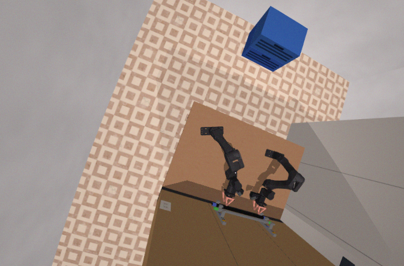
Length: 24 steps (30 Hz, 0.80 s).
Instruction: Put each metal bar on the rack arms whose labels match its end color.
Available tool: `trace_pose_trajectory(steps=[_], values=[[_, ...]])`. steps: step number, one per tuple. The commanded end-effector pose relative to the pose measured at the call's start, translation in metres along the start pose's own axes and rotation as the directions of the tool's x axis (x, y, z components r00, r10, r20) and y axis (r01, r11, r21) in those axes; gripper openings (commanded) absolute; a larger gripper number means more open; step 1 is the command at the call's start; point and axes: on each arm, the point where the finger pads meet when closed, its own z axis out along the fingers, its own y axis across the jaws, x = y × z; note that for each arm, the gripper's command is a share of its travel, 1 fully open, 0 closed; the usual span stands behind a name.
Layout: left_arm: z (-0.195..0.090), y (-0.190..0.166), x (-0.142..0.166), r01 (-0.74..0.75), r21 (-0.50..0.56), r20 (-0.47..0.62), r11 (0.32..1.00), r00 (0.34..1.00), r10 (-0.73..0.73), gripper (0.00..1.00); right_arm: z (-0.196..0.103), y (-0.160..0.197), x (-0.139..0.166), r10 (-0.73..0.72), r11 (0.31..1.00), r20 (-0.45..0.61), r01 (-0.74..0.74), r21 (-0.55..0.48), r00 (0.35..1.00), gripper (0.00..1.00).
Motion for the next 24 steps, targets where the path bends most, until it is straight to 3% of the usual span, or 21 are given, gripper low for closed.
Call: trace_pose_trajectory(steps=[1, 24], values=[[0.011, 0.008, 0.003, 0.008, -0.012, -0.001, 1.000, 1.000, -0.008, 0.70, 0.010, -0.002, 0.000, 0.002, 1.000, -0.002, -0.002, 0.000, 1.000, 0.69], [0.036, 0.008, 0.003, 0.008, -0.012, -0.001, 1.000, 1.000, -0.008, 0.70, 0.036, -0.002, 0.000, 0.002, 1.000, -0.002, -0.002, 0.000, 1.000, 0.69]])
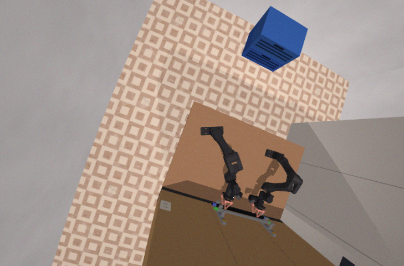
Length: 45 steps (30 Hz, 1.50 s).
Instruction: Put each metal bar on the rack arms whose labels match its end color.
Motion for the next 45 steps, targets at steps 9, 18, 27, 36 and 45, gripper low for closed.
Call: trace_pose_trajectory(steps=[9, 18, 27, 36, 45], values=[[0.0081, 0.0082, 0.0032, 0.007, -0.013, -0.001, 1.000, 1.000, -0.007, 0.57, 0.0075, -0.0025, 0.0001, 0.002, 1.000, 0.000, -0.002, 0.000, 1.000, 0.56], [0.0081, 0.0082, 0.0032, 0.007, -0.013, -0.001, 1.000, 1.000, -0.007, 0.47, 0.0075, -0.0025, 0.0001, 0.002, 1.000, 0.000, -0.002, 0.000, 1.000, 0.46], [0.0081, 0.0082, 0.0032, 0.007, -0.012, -0.001, 1.000, 1.000, -0.007, 0.33, 0.0075, -0.0025, 0.0001, 0.002, 1.000, 0.000, -0.002, 0.000, 1.000, 0.32], [0.0081, 0.0082, 0.0032, 0.007, -0.013, -0.001, 1.000, 1.000, -0.007, 0.22, 0.0075, -0.0025, 0.0001, 0.002, 1.000, 0.000, -0.002, 0.000, 1.000, 0.21], [0.0081, 0.0082, 0.0032, 0.007, -0.013, -0.001, 1.000, 1.000, -0.007, 0.08, 0.0075, -0.0025, 0.0001, 0.002, 1.000, 0.000, -0.002, 0.000, 1.000, 0.07]])
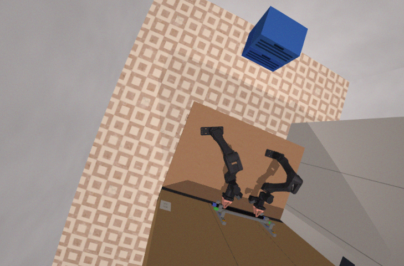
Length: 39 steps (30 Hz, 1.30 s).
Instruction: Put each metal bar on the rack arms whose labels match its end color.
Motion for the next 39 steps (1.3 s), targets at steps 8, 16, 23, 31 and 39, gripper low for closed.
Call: trace_pose_trajectory(steps=[8, 16, 23, 31, 39], values=[[0.0044, 0.0000, 0.0036, 0.001, 0.012, -0.002, 1.000, 1.000, -0.001, 0.00, 0.0049, -0.0001, 0.0007, -0.001, 1.000, -0.003, 0.001, -0.005, 1.000, 0.00], [0.0037, 0.0000, 0.0036, 0.001, 0.012, -0.002, 1.000, 1.000, -0.001, 0.00, 0.0042, -0.0001, 0.0007, -0.001, 1.000, -0.003, 0.001, -0.005, 1.000, 0.00], [0.0032, 0.0001, 0.0036, 0.001, 0.012, -0.002, 1.000, 1.000, -0.001, 0.00, 0.0037, -0.0001, 0.0007, -0.001, 1.000, -0.003, 0.001, -0.005, 1.000, 0.00], [0.0026, 0.0001, 0.0036, 0.001, 0.012, -0.002, 1.000, 1.000, -0.001, 0.00, 0.0031, -0.0001, 0.0007, -0.001, 1.000, -0.003, 0.001, -0.005, 1.000, 0.00], [0.0020, 0.0001, 0.0036, 0.001, 0.012, -0.002, 1.000, 1.000, -0.001, 0.00, 0.0025, -0.0001, 0.0007, -0.001, 1.000, -0.003, 0.001, -0.005, 1.000, 0.00]])
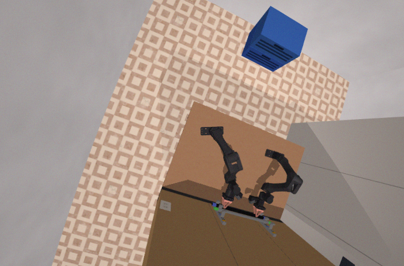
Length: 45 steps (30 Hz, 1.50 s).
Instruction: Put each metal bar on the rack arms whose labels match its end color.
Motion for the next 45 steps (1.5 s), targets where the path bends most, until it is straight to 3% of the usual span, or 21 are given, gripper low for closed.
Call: trace_pose_trajectory(steps=[1, 45], values=[[0.002, 0.000, 0.004, 0.001, 0.012, -0.002, 1.000, 1.000, -0.001, 0.00, 0.002, 0.000, 0.001, -0.001, 1.000, -0.003, 0.001, -0.005, 1.000, 0.00], [0.002, 0.036, 0.004, 0.001, 0.011, -0.002, 1.000, 1.000, -0.001, 0.00, 0.003, -0.036, 0.001, -0.001, 1.000, -0.003, 0.001, -0.005, 1.000, 0.00]])
